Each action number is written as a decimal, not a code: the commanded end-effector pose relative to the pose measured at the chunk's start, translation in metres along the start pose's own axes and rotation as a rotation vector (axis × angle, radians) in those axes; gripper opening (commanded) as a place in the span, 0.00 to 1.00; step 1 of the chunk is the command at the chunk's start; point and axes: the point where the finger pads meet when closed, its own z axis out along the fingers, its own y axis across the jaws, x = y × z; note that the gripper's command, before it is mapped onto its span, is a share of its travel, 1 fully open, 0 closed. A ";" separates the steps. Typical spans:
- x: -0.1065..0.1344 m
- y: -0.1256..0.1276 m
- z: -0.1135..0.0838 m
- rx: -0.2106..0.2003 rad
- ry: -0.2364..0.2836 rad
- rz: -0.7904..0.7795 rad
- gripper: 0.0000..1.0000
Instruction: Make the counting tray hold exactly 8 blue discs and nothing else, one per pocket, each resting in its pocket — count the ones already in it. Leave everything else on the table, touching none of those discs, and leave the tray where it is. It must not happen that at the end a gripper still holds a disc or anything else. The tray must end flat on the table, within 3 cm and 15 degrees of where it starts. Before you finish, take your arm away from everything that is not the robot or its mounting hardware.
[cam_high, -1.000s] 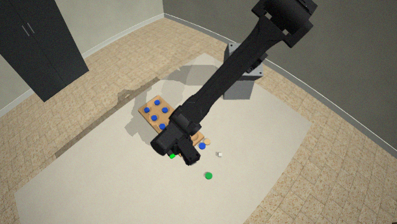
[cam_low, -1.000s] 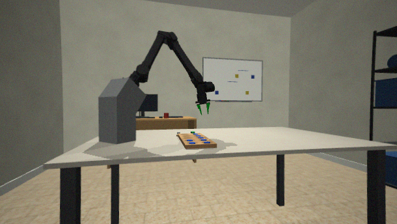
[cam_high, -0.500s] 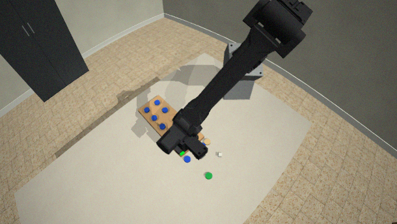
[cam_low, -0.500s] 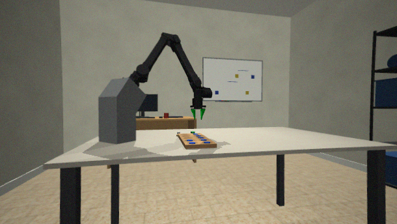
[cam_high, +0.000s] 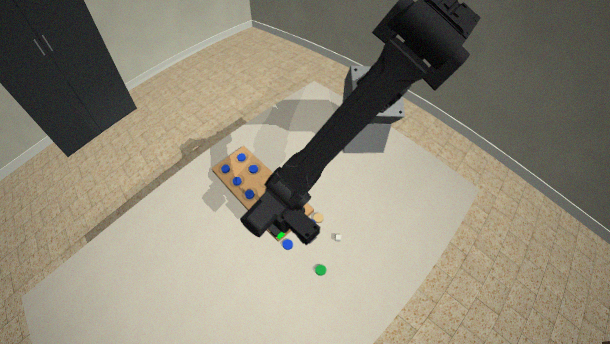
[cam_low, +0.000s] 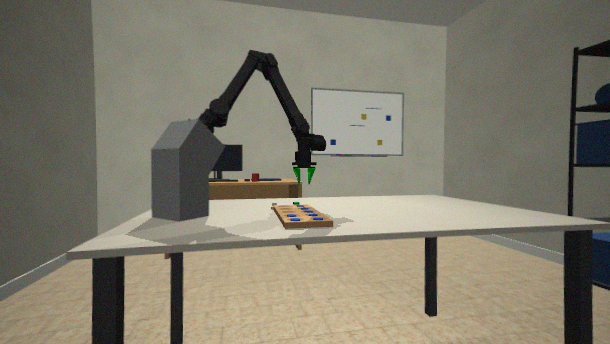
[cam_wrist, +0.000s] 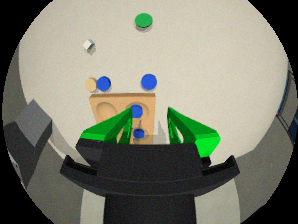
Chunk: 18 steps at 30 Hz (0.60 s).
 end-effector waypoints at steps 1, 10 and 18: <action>-0.007 -0.004 0.008 0.002 -0.012 -0.021 0.46; -0.008 -0.009 0.010 0.005 -0.011 -0.011 0.46; -0.008 -0.010 0.017 0.010 -0.010 -0.011 0.46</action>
